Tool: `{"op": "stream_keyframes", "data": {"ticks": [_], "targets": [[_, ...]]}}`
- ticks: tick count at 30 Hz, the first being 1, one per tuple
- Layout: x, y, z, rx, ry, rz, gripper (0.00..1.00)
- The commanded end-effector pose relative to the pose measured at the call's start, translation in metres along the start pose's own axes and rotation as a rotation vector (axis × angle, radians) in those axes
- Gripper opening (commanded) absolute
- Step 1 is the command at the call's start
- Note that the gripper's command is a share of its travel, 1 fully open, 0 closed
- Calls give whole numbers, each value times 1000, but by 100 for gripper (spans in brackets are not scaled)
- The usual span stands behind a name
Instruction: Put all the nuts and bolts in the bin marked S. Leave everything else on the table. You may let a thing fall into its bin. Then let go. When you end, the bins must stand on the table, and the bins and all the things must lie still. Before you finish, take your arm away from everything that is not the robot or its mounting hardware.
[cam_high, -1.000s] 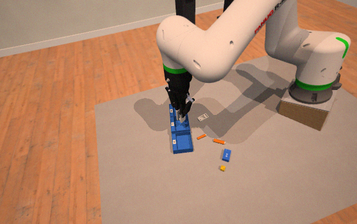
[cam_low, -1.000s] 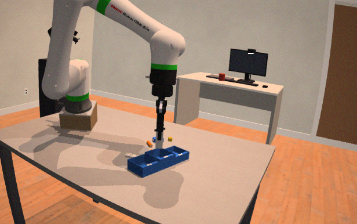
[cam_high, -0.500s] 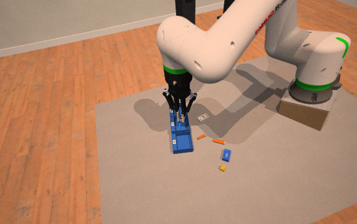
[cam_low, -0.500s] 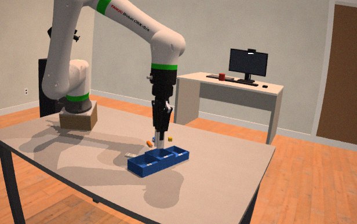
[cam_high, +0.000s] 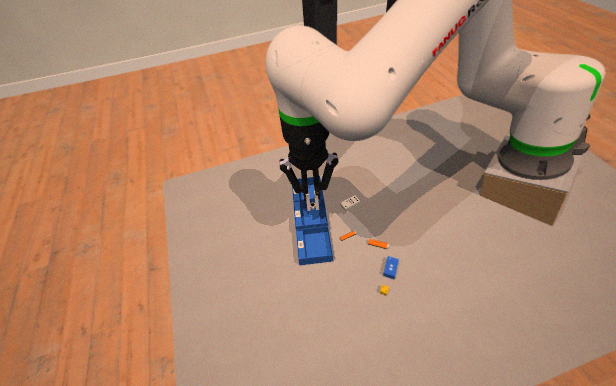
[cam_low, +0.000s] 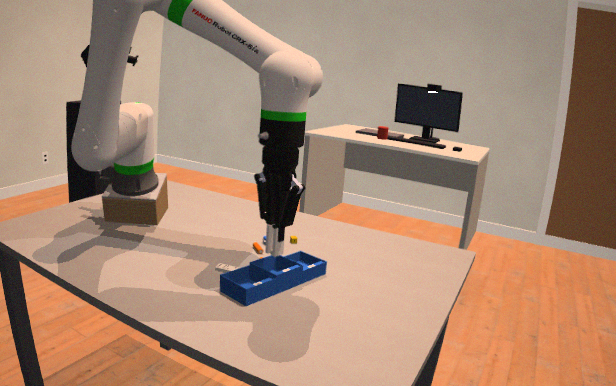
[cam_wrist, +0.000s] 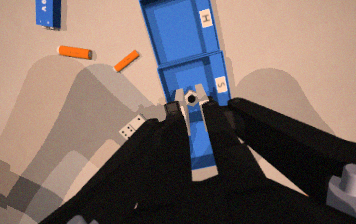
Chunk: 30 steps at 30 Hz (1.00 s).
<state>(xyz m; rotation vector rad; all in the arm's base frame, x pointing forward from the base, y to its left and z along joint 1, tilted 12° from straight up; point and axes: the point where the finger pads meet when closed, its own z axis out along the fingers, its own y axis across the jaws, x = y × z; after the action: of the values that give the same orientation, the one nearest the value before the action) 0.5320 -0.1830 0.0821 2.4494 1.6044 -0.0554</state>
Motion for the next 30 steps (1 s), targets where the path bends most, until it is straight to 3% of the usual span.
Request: {"op": "stream_keyframes", "data": {"ticks": [1, 9, 30], "targets": [[0, 0, 0, 0, 0, 0, 7], [0, 0, 0, 0, 0, 0, 7], [0, 0, 38, 0, 0, 0, 7]]}}
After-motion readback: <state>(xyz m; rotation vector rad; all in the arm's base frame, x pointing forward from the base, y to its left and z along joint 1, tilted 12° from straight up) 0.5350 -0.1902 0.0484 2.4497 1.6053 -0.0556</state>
